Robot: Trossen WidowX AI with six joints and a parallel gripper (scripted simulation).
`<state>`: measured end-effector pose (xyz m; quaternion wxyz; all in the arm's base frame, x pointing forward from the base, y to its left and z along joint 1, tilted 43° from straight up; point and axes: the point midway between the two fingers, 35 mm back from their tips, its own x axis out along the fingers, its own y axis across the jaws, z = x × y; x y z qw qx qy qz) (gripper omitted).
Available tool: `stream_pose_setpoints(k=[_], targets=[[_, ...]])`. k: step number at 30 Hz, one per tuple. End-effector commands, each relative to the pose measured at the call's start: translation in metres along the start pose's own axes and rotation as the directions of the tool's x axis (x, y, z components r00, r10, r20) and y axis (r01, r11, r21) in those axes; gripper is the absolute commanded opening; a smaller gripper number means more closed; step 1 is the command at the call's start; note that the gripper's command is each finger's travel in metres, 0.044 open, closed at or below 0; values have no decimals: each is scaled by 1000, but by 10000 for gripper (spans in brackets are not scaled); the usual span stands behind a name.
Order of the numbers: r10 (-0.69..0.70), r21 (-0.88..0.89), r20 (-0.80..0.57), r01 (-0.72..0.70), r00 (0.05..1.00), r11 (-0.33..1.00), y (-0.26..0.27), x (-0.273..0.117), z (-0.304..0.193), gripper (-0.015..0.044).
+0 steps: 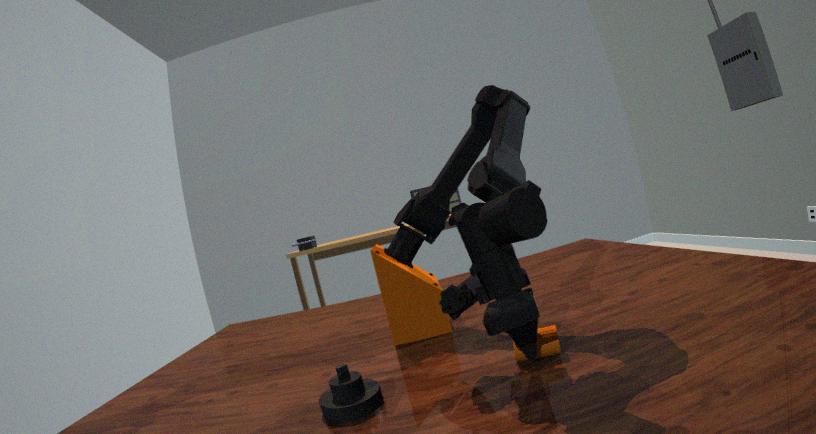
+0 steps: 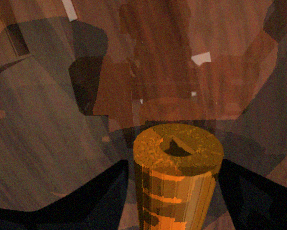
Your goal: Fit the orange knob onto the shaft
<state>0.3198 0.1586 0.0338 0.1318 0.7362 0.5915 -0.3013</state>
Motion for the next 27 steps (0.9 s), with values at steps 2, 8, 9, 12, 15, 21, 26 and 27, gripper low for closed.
stream_pose_setpoints(k=[2,8,9,12,15,21,26,27], targets=[[2,5,3,-2,1000,1000,0,0,1,240],[2,5,3,-2,1000,1000,0,0,1,200],[2,5,3,-2,1000,1000,0,0,1,193],[2,5,3,-2,1000,1000,0,0,1,179],[2,5,5,-2,1000,1000,0,0,0,179],[1,1,85,-1,996,1000,0,-3,-5,179],[0,-1,171,0,985,1000,0,-5,-10,179],[0,-1,186,0,983,1000,0,-6,-11,179]])
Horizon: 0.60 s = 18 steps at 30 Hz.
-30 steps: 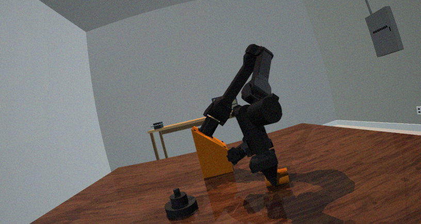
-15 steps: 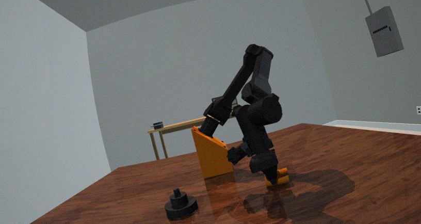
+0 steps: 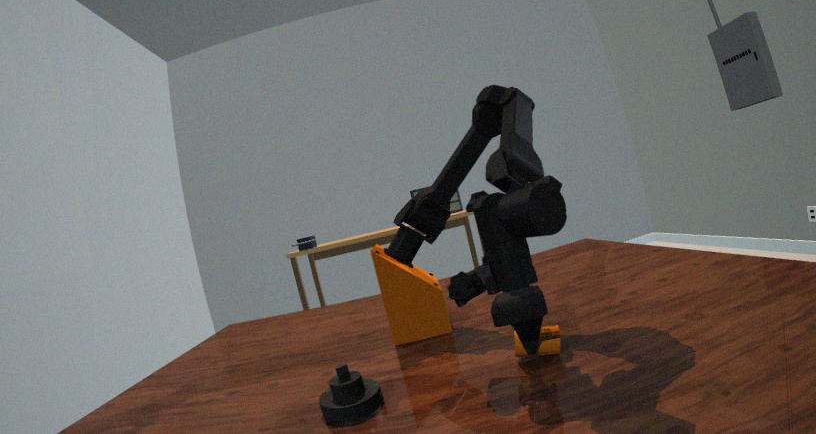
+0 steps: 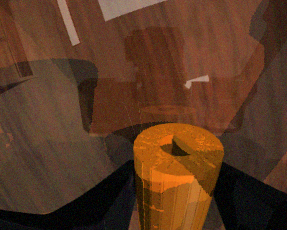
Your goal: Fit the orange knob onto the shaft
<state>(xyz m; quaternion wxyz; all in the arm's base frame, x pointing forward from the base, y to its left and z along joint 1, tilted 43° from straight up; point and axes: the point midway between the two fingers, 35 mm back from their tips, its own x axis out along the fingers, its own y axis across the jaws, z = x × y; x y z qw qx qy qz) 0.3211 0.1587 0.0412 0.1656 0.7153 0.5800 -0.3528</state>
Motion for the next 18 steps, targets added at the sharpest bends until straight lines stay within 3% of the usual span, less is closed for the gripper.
stream_pose_setpoints(k=[1,18], targets=[[3,-13,70,-2,998,1000,0,-3,-5,179],[5,-14,322,-1,947,1000,0,-9,-21,179]])
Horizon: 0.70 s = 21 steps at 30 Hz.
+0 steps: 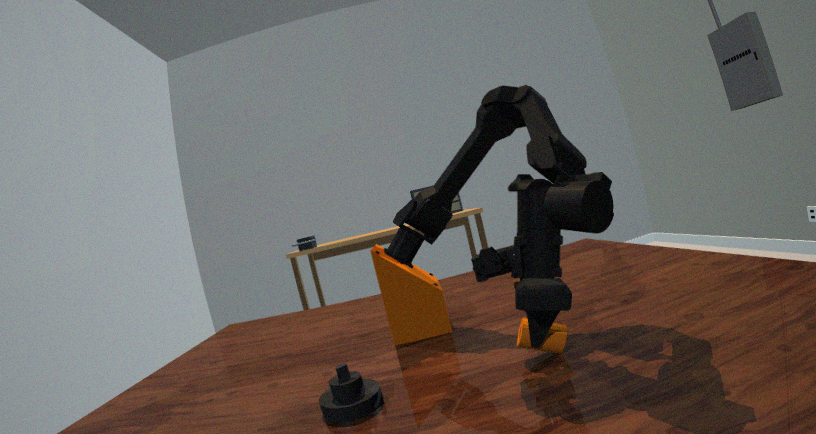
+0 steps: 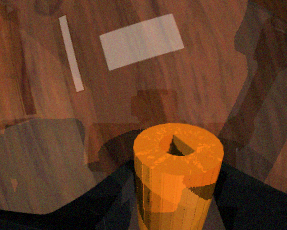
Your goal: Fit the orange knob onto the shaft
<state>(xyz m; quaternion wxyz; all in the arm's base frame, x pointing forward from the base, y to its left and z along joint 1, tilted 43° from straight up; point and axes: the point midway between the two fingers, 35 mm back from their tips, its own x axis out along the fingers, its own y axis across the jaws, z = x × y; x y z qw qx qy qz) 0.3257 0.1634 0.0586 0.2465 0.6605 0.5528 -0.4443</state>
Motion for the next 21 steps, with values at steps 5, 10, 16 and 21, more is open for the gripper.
stream_pose_setpoints(k=[5,10,16,21], targets=[[2,-5,132,-1,991,1000,0,-5,-8,179],[2,-5,208,-1,978,1000,0,-7,-13,179],[2,-5,296,0,955,1000,0,-9,-19,179],[2,-5,366,0,930,1000,0,-11,-23,179]])
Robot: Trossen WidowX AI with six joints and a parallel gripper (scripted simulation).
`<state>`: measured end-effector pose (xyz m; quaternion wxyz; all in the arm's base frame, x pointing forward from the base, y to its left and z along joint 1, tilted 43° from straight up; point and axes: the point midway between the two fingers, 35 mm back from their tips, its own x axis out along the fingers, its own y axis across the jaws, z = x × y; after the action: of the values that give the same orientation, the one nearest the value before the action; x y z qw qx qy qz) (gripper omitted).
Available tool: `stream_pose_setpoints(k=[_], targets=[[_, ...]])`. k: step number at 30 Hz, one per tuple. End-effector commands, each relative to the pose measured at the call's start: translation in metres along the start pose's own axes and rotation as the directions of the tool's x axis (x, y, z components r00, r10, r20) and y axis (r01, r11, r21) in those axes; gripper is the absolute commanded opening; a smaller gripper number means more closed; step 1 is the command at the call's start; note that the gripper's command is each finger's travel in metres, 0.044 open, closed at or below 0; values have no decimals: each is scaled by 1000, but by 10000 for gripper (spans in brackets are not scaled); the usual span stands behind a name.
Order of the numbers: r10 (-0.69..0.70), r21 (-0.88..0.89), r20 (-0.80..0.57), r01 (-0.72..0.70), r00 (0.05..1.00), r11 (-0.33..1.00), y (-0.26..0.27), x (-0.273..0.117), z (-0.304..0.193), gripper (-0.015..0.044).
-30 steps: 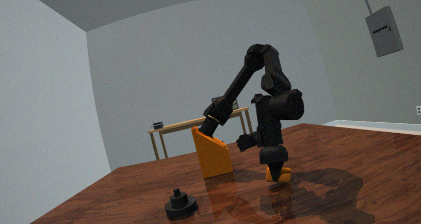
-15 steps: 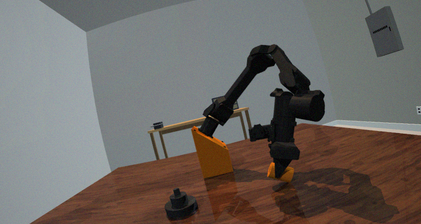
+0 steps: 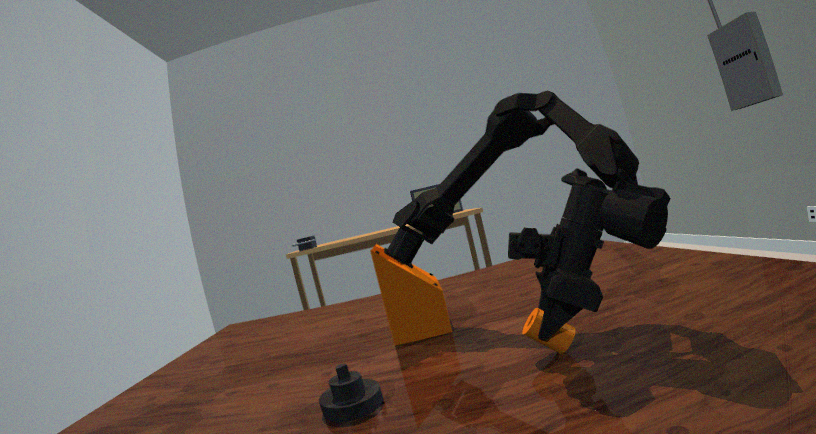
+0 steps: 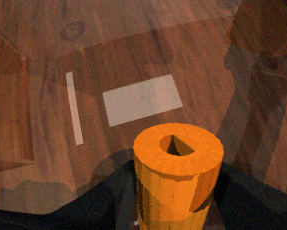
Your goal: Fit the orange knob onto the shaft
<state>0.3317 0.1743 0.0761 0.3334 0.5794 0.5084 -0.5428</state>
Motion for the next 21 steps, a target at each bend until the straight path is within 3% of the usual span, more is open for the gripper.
stream_pose_setpoints(k=[1,21], targets=[[3,2,68,-3,998,1000,0,-3,-4,179],[0,2,357,0,934,1000,-1,-11,-22,179]])
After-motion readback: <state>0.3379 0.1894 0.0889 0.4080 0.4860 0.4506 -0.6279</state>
